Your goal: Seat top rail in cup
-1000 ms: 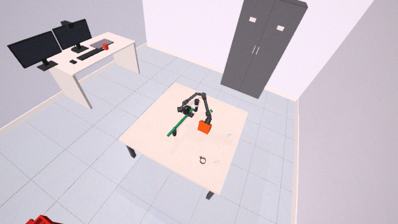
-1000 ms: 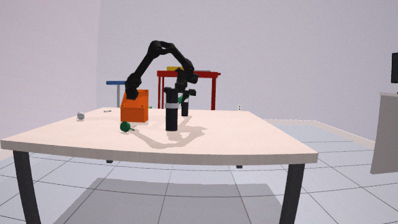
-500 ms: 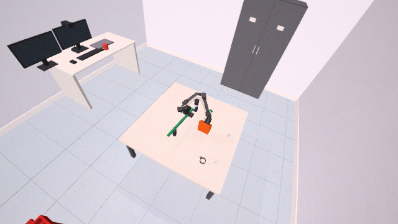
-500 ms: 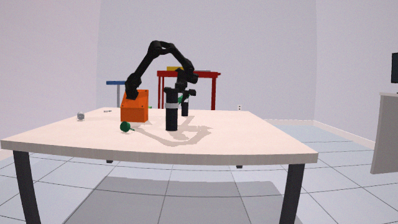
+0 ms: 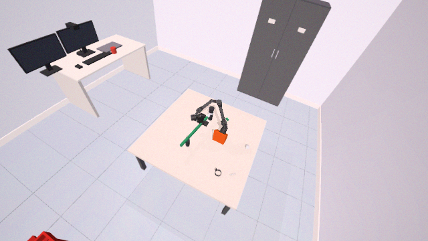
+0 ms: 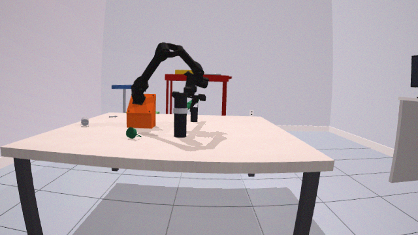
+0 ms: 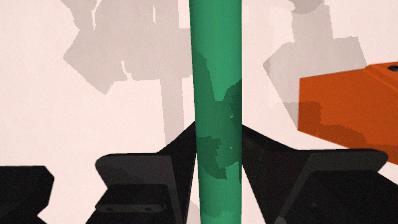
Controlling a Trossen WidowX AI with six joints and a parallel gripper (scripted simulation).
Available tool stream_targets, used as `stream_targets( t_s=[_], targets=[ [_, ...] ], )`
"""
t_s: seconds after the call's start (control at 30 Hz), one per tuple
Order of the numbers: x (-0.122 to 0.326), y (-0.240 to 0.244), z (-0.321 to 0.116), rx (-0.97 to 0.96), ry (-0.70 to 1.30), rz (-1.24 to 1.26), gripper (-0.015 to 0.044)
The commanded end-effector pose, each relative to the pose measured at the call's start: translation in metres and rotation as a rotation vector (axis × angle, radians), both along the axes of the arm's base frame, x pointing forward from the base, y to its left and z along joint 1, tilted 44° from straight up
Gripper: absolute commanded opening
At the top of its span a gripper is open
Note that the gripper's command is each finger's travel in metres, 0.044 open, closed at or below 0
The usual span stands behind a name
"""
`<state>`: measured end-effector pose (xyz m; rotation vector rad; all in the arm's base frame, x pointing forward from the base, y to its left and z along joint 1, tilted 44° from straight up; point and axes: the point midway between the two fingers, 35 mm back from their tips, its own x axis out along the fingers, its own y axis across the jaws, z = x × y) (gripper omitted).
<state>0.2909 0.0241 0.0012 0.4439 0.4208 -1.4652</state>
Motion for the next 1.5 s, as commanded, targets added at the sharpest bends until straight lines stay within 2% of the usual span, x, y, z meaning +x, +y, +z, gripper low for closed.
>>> stream_targets(
  t_s=[0.0,1.47],
  targets=[
    [0.001,-0.001,0.006,-0.003,-0.008,0.007,0.0],
    [0.005,0.014,0.0,0.011,0.001,-0.002,0.0]
  ],
)
